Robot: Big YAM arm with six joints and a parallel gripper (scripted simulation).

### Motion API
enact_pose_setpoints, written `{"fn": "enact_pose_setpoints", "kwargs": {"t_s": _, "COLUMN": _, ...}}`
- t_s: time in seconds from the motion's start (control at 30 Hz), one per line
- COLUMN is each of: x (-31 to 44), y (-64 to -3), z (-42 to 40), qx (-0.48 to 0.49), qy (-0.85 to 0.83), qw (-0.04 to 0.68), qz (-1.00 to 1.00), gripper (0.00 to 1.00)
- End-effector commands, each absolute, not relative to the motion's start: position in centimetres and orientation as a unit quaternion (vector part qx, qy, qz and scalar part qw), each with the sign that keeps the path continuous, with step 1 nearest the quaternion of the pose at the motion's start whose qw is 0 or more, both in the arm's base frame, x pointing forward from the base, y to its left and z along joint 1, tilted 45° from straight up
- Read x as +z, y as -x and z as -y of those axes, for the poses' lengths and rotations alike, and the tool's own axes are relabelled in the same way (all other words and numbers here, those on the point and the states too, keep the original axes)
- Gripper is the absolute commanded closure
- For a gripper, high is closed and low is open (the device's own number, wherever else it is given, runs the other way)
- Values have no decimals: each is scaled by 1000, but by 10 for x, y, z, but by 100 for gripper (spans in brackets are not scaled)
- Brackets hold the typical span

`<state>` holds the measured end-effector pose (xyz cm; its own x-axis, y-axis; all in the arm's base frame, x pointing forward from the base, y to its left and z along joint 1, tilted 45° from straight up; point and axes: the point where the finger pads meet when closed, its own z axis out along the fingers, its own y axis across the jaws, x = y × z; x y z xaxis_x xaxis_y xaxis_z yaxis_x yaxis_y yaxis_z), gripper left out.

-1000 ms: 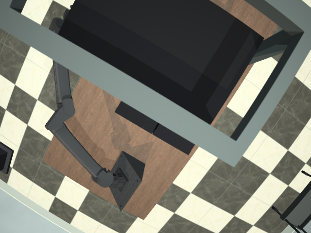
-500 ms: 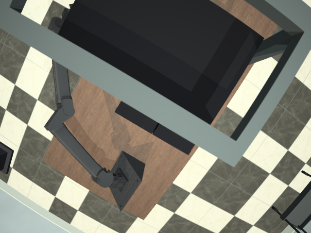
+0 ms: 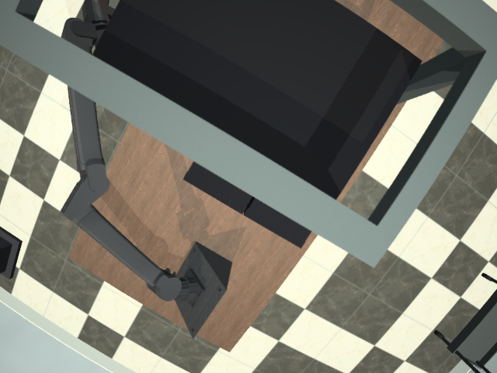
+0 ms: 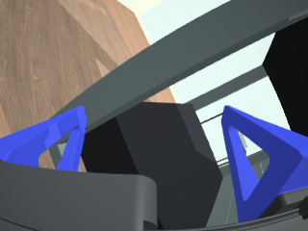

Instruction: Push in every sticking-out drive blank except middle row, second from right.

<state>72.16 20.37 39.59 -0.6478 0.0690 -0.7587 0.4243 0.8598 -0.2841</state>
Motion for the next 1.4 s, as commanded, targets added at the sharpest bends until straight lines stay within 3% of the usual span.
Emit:
{"fn": "enact_pose_setpoints", "kwargs": {"t_s": 0.0, "x": 411, "y": -726, "z": -177, "qx": -220, "qy": -147, "qw": 403, "qz": -876, "gripper": 0}}
{"fn": "enact_pose_setpoints", "kwargs": {"t_s": 0.33, "x": 456, "y": -729, "z": -130, "qx": -177, "qy": -157, "qw": 439, "qz": -867, "gripper": 0}}
{"fn": "enact_pose_setpoints", "kwargs": {"t_s": 0.43, "x": 462, "y": -723, "z": -155, "qx": -163, "qy": -139, "qw": 448, "qz": -868, "gripper": 0}}
{"fn": "enact_pose_setpoints", "kwargs": {"t_s": 0.53, "x": 483, "y": -728, "z": -105, "qx": -160, "qy": -162, "qw": 463, "qz": -857, "gripper": 0}}
{"fn": "enact_pose_setpoints", "kwargs": {"t_s": 0.97, "x": 576, "y": -706, "z": -24, "qx": -119, "qy": -166, "qw": 552, "qz": -808, "gripper": 0}}
{"fn": "enact_pose_setpoints", "kwargs": {"t_s": 1.37, "x": 691, "y": -641, "z": 81, "qx": -125, "qy": -159, "qw": 672, "qz": -713, "gripper": 0}}
